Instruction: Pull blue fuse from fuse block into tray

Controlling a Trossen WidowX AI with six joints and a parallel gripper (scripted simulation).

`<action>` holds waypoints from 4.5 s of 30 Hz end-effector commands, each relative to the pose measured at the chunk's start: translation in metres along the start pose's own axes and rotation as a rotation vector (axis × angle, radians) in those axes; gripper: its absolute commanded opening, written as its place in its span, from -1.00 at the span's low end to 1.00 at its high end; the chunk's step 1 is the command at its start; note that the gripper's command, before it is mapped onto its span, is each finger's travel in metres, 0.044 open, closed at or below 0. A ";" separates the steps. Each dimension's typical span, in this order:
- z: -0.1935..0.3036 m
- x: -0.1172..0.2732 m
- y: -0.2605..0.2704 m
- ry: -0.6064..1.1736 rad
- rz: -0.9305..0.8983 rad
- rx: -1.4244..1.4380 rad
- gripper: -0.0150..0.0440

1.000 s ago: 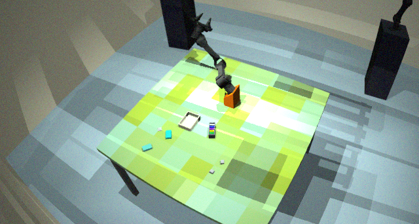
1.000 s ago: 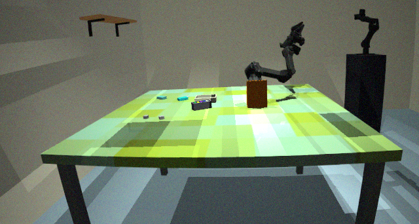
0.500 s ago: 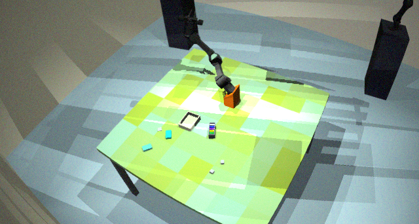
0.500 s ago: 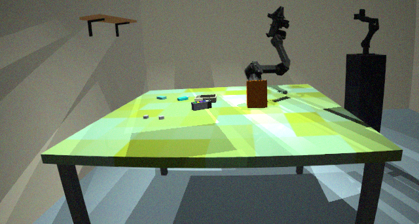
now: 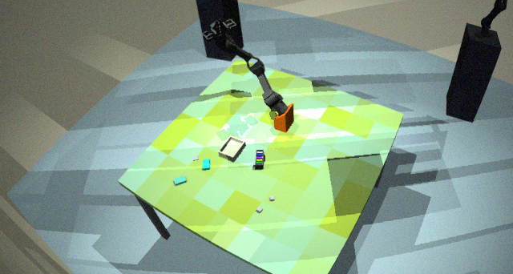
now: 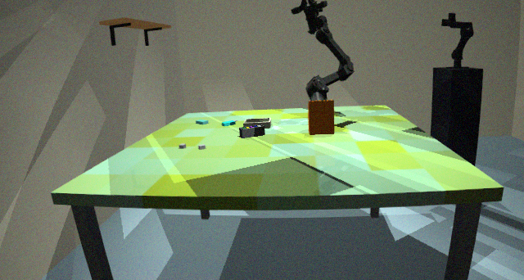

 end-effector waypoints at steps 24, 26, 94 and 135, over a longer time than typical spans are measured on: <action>0.339 -0.029 -0.092 0.935 0.943 -0.889 -0.27; 0.364 -0.019 -0.092 1.010 1.031 -0.913 -0.27; 0.561 0.210 -0.014 1.805 2.237 -0.354 -0.27; 0.564 0.218 -0.015 1.801 2.240 -0.358 -0.49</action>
Point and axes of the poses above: the point midway between the two fingers, 35 mm back from their tips, its own x axis back along the fingers, its own y axis across the jaws, z = x × y, the point moved 9 cm from there along x, back along the fingers, and after that the axes turned 14 degrees about x, right-handed, at the moved point
